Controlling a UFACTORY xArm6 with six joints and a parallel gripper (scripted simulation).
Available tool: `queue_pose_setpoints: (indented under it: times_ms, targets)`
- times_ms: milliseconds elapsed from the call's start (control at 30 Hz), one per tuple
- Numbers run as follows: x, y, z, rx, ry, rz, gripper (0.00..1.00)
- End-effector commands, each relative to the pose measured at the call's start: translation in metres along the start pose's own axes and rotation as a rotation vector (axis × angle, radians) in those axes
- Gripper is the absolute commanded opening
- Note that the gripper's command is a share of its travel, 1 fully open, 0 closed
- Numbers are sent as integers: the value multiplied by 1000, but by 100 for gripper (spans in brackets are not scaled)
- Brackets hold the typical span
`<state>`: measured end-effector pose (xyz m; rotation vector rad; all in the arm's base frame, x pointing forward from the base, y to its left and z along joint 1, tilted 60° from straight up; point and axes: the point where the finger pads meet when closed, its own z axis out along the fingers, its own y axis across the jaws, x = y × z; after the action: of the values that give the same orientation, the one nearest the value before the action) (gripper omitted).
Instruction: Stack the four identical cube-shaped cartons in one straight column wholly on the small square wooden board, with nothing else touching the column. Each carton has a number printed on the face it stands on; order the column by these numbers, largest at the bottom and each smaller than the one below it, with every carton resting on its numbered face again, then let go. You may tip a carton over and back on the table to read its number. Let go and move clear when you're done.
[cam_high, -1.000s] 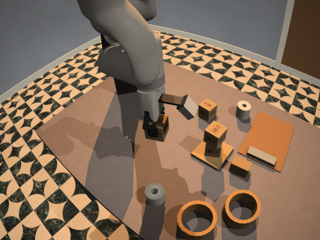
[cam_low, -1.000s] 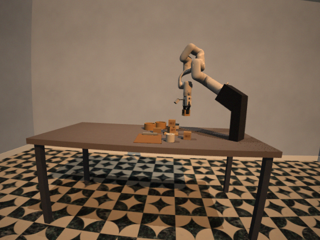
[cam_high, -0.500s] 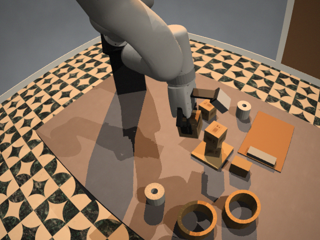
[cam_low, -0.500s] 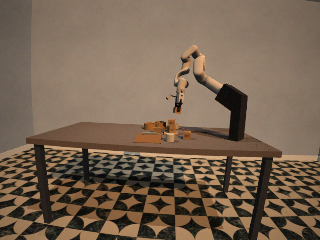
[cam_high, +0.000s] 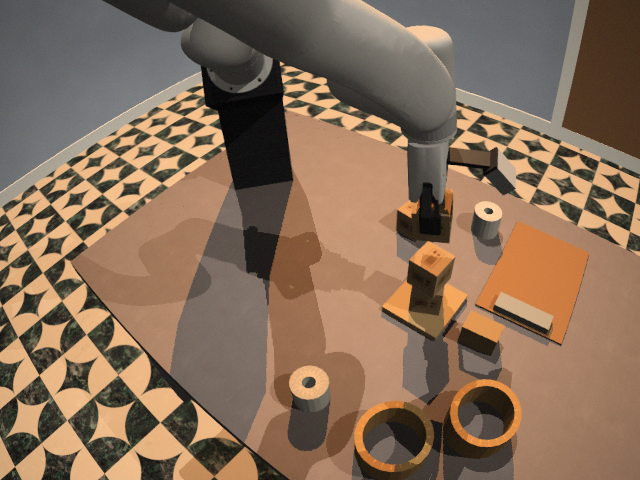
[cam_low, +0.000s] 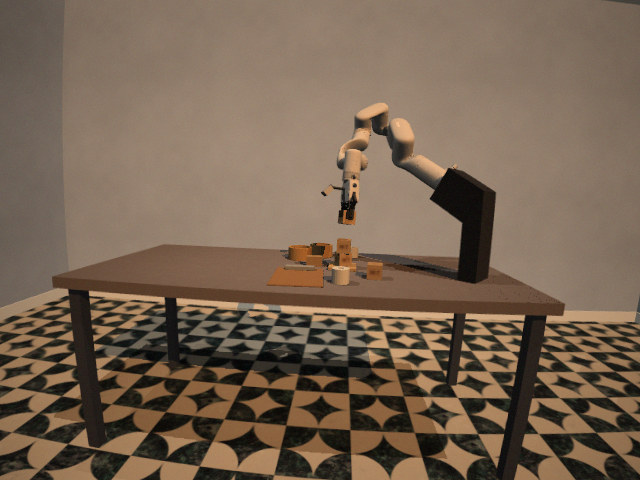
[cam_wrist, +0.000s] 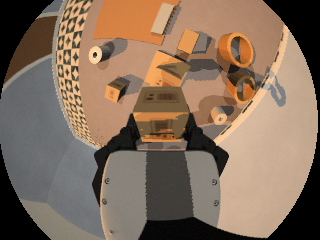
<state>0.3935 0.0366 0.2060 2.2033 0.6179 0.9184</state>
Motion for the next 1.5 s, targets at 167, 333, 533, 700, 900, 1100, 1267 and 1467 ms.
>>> queue_pose_setpoints:
  times_ms: [167,333,533,700,900,1100,1267,1467]
  targets:
    - [5,3,50,-88,-104,9,0]
    - [5,3,55,-90,-104,10,0]
    - [4,4,62,-90,-103,10,0]
    - [4,4,64,-91,-103,10,0]
    - [4,4,64,-91,-103,10,0]
    - [4,4,64,-91,-103,10,100]
    - [4,4,64,-91,-103,10,100]
    - [4,4,64,-91,-103,10,100]
